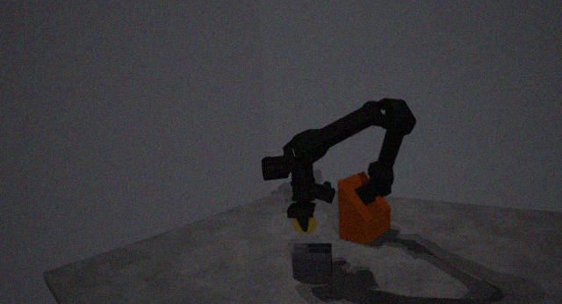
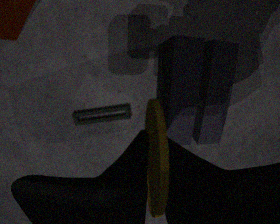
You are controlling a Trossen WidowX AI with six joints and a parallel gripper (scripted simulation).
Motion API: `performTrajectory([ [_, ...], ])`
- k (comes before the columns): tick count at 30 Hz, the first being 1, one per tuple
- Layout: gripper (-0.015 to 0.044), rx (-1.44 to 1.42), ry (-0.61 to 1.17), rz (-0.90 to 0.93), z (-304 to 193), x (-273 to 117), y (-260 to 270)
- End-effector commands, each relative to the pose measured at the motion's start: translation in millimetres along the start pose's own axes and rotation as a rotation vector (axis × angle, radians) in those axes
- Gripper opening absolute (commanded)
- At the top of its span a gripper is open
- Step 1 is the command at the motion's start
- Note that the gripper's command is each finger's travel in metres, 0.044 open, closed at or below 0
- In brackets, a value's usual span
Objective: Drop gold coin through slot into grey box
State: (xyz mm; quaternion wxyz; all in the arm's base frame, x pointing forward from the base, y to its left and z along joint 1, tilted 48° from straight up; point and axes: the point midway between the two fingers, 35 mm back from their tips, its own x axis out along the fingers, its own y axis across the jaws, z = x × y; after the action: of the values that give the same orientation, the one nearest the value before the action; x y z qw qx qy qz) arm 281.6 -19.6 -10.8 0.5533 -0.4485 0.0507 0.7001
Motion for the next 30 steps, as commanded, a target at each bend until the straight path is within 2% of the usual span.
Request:
performTrajectory([
  [1, 0.0, -0.004, 0.005, -0.008, 2.8, -2.7, -12.5],
  [18, 0.0, -0.008, -0.007, -0.017, 21.9, -2.6, -49.7],
  [30, 0.0, -0.007, -0.01, -0.01, 20.9, -0.3, -44.6],
])
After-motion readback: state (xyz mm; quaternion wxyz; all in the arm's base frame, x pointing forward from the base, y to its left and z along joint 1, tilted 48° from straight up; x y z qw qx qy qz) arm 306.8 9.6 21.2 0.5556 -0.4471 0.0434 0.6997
